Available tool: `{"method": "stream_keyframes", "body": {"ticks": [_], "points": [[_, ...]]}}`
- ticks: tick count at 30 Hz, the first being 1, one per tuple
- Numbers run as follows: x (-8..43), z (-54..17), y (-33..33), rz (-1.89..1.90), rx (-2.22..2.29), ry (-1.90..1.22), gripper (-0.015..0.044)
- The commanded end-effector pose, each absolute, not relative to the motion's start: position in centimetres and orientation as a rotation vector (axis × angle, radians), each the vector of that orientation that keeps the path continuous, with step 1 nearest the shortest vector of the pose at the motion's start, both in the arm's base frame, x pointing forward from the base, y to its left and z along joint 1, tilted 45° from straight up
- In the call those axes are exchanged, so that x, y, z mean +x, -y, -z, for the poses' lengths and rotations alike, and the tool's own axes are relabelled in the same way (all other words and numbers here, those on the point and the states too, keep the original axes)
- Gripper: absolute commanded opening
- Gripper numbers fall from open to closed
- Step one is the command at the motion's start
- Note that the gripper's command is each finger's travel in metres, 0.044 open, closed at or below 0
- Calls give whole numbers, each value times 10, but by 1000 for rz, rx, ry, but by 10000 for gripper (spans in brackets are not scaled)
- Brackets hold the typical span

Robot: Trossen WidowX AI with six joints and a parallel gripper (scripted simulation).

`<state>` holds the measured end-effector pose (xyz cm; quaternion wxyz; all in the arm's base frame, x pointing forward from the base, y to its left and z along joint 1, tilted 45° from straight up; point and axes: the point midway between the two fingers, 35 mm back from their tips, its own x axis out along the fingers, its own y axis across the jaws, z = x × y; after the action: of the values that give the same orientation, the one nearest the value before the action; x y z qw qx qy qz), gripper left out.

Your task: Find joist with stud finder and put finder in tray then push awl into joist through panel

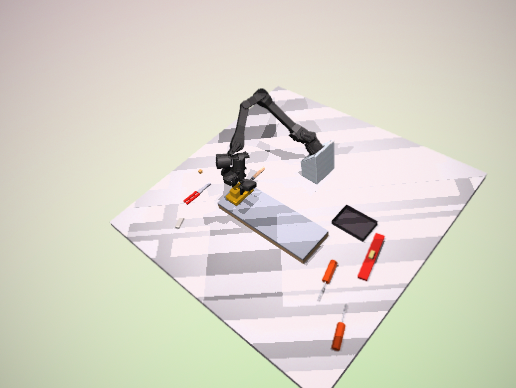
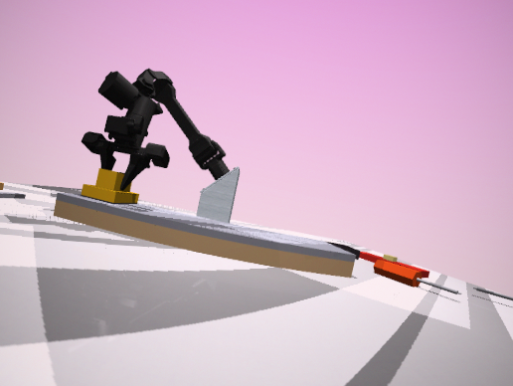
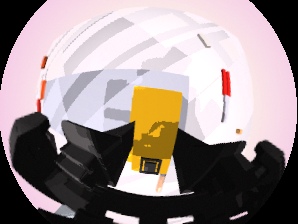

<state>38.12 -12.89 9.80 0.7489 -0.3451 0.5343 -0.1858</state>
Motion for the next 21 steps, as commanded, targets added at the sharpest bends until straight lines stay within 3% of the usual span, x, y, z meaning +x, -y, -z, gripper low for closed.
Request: {"method": "stream_keyframes", "body": {"ticks": [1, 21], "points": [[381, -93, 125, 395, -758, -1168, 0], [377, -60, 93, 394, -756, -1170, 0]]}}
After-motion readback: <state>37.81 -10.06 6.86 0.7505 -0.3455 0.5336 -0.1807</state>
